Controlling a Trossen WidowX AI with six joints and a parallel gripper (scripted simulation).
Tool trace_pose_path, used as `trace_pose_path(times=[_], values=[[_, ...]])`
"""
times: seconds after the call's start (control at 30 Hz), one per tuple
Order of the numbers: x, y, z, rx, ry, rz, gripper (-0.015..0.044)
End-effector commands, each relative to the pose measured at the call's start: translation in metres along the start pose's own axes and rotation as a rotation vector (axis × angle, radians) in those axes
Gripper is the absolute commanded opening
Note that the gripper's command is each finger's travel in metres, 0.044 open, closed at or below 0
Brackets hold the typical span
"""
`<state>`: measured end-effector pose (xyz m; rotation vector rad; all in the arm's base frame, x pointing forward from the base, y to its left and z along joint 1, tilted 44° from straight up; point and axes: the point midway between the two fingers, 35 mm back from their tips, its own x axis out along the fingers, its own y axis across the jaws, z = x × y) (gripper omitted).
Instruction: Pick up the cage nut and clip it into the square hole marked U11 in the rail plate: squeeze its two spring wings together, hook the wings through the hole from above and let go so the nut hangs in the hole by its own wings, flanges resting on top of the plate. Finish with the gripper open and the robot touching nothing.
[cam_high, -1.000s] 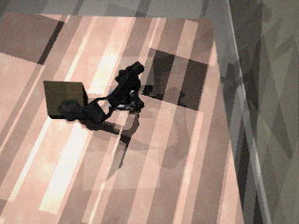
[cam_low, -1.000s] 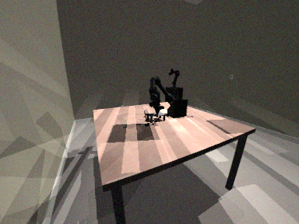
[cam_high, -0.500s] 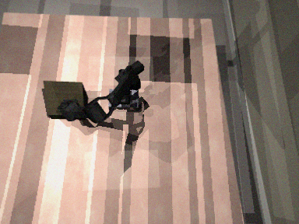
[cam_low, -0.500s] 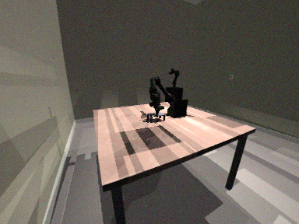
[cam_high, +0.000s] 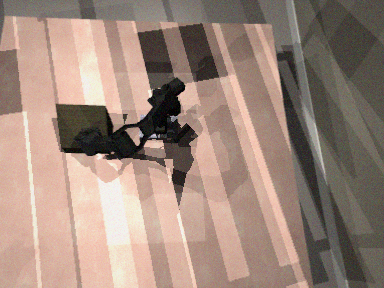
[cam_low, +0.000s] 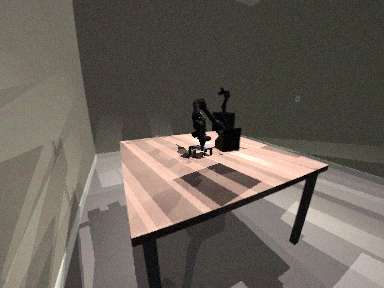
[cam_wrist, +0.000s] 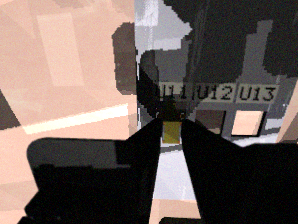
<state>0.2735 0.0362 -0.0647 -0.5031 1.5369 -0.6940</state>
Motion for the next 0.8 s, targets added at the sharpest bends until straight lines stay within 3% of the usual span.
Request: trace_pose_path(times=[0.0,0.4,0.5,0.63,0.77], values=[[0.000,0.000,0.000,0.000,0.000,0.000,0.0137],[0.000,0.000,0.000,0.000,0.000,0.000,0.0440],[-0.003,0.000,0.000,0.000,-0.001,0.000,0.0440],[-0.047,0.001,-0.002,0.004,-0.022,-0.001,0.0440],[-0.050,0.001,-0.002,0.004,-0.023,-0.002,0.0440]])
